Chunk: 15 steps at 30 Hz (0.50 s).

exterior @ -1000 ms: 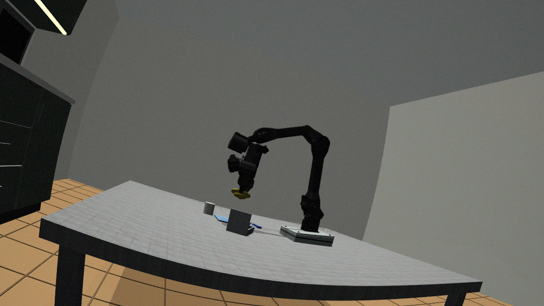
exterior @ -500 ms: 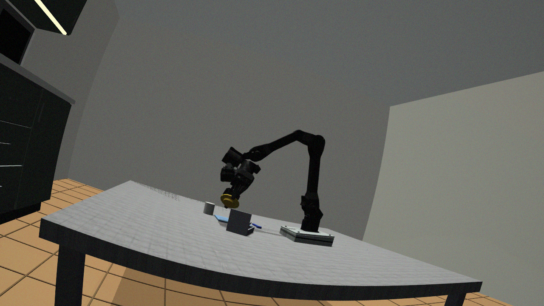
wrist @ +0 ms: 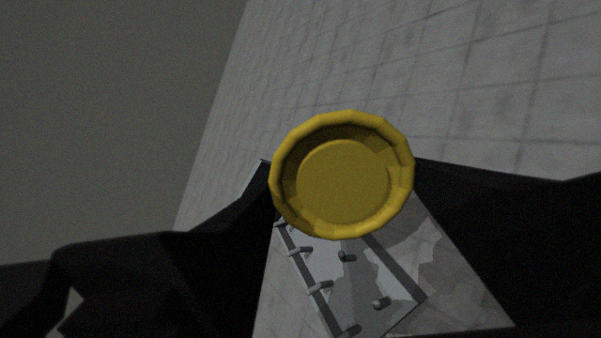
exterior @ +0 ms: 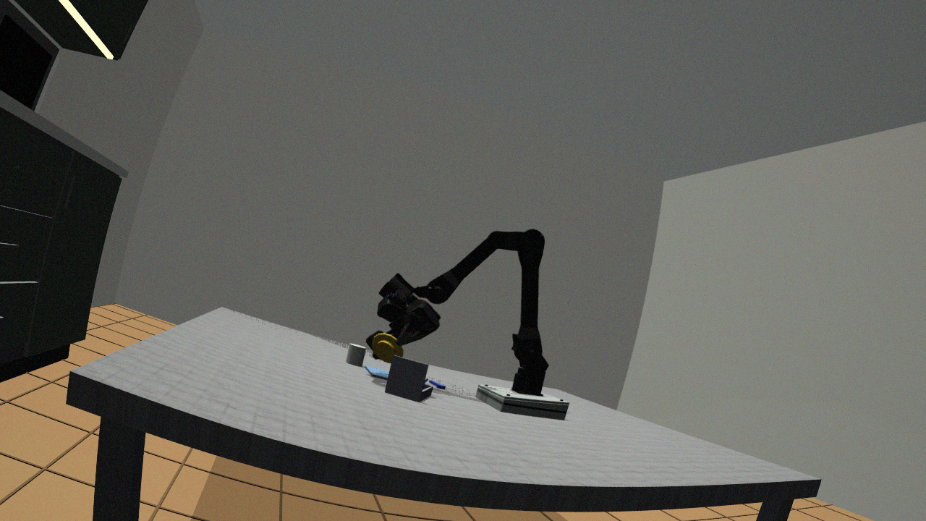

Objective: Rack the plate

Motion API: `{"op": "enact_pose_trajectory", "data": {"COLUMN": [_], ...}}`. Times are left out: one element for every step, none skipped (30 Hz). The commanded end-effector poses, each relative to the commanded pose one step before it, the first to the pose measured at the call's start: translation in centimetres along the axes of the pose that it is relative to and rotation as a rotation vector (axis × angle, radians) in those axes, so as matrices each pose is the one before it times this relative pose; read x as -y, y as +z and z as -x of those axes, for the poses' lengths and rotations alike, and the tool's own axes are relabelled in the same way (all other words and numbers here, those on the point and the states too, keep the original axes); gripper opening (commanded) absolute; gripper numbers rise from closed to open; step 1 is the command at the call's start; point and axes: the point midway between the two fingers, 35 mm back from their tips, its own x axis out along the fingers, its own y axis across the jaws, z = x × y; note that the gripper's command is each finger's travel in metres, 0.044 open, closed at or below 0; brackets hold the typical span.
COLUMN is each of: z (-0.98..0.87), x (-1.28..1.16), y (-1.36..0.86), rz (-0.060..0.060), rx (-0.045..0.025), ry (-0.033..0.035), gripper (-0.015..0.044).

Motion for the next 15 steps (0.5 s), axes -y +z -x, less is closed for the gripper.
{"op": "enact_pose_trajectory", "data": {"z": [0.162, 0.089, 0.100, 0.111, 0.122, 0.132, 0.141, 0.149, 0.157, 0.165, 0.171, 0.177, 0.182, 0.187, 0.191], "x": [0.015, -0.027, -0.044, -0.061, -0.079, -0.097, -0.115, -0.133, -0.152, -0.170, -0.189, -0.207, -0.226, -0.244, -0.262], "y": [-0.630, -0.144, -0.147, -0.148, -0.149, -0.148, -0.147, -0.144, -0.141, -0.136, -0.130, -0.124, -0.116, -0.107, -0.097], "rz": [0.0839, 0.0239, 0.0242, 0.0244, 0.0247, 0.0249, 0.0252, 0.0254, 0.0256, 0.0258, 0.0260, 0.0263, 0.0265, 0.0266, 0.0268], "rx": [0.05517, 0.01590, 0.01595, 0.01599, 0.01602, 0.01603, 0.01604, 0.01604, 0.01602, 0.01600, 0.01597, 0.01594, 0.01589, 0.01584, 0.01578], "ry": [0.05637, 0.01356, 0.01327, 0.01299, 0.01270, 0.01243, 0.01216, 0.01190, 0.01165, 0.01140, 0.01116, 0.01093, 0.01070, 0.01049, 0.01028], "gripper": [0.0000, 0.0000, 0.0000, 0.0000, 0.0000, 0.0000, 0.0000, 0.0000, 0.0000, 0.0000, 0.0000, 0.0000, 0.0000, 0.0000, 0.0000]}}
